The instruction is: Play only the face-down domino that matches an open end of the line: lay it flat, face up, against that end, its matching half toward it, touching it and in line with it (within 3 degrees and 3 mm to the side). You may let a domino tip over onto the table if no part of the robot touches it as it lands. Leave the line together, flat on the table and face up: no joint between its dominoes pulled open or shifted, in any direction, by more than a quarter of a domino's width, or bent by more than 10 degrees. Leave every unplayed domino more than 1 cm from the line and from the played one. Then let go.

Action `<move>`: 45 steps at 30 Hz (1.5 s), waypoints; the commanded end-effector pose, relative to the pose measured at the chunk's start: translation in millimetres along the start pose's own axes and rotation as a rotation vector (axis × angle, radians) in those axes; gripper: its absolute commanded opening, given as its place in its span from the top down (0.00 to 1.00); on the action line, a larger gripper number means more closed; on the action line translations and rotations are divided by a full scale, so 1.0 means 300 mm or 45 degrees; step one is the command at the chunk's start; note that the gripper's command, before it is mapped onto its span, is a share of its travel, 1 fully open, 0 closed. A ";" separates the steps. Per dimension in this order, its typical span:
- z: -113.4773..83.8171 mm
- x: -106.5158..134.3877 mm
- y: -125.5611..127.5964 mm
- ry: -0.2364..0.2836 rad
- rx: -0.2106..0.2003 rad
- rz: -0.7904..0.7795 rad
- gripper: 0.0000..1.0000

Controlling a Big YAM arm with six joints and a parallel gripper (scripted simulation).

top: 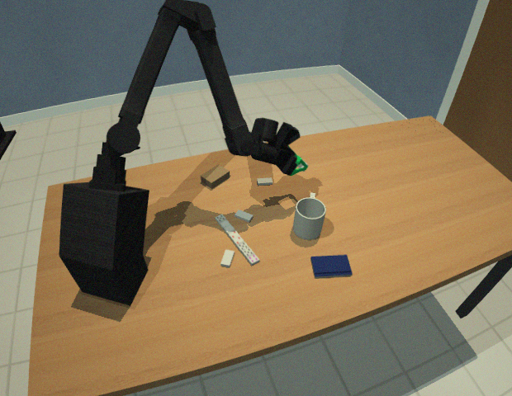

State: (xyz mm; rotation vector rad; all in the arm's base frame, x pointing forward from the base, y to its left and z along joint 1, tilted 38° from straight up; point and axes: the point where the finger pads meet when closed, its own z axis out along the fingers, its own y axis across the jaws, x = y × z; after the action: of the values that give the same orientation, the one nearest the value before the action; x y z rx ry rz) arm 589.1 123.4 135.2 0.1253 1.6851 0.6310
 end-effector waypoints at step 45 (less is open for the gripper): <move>-0.011 -0.008 -0.018 -0.529 -0.030 0.034 0.47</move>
State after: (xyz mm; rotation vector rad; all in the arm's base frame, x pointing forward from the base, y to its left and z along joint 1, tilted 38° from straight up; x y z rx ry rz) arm 587.2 121.2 114.1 0.2401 1.3471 0.5851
